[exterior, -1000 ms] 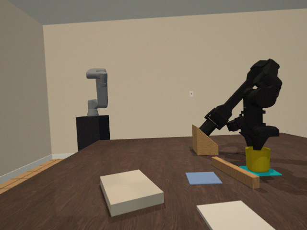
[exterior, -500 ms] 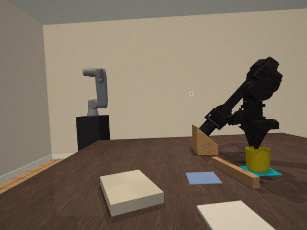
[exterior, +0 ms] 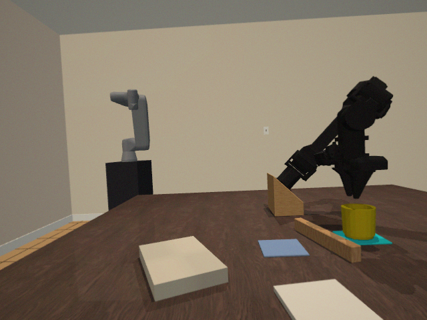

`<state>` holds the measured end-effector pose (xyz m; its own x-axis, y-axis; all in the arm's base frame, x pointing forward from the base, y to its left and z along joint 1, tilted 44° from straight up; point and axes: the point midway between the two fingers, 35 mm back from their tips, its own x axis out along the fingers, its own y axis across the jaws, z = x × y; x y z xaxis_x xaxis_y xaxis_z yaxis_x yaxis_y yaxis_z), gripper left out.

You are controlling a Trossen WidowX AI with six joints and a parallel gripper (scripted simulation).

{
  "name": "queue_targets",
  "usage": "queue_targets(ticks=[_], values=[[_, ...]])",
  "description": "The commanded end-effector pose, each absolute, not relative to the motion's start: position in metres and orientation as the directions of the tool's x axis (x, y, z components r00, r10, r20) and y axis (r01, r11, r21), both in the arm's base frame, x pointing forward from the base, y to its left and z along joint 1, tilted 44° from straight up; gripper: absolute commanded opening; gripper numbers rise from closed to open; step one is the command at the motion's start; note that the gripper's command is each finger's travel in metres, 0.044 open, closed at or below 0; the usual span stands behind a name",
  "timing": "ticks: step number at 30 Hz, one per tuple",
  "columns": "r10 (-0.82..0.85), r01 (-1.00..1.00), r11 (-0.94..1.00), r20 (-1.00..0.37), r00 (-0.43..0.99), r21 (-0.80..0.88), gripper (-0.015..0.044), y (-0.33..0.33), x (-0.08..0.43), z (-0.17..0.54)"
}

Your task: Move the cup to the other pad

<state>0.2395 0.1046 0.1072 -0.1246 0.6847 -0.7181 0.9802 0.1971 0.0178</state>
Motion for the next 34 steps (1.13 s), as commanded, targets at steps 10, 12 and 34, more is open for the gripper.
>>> queue_targets(ticks=[10,12,34], values=[[0.684,0.980,0.197,-0.718,-0.124,0.018,0.0409,0.103,0.240,0.108],[0.684,0.980,0.197,-0.719,-0.124,0.018,0.0440,0.101,0.241,0.111],[0.682,0.981,0.194,-0.721,-0.118,0.024,0.0440,0.066,0.249,0.151]])
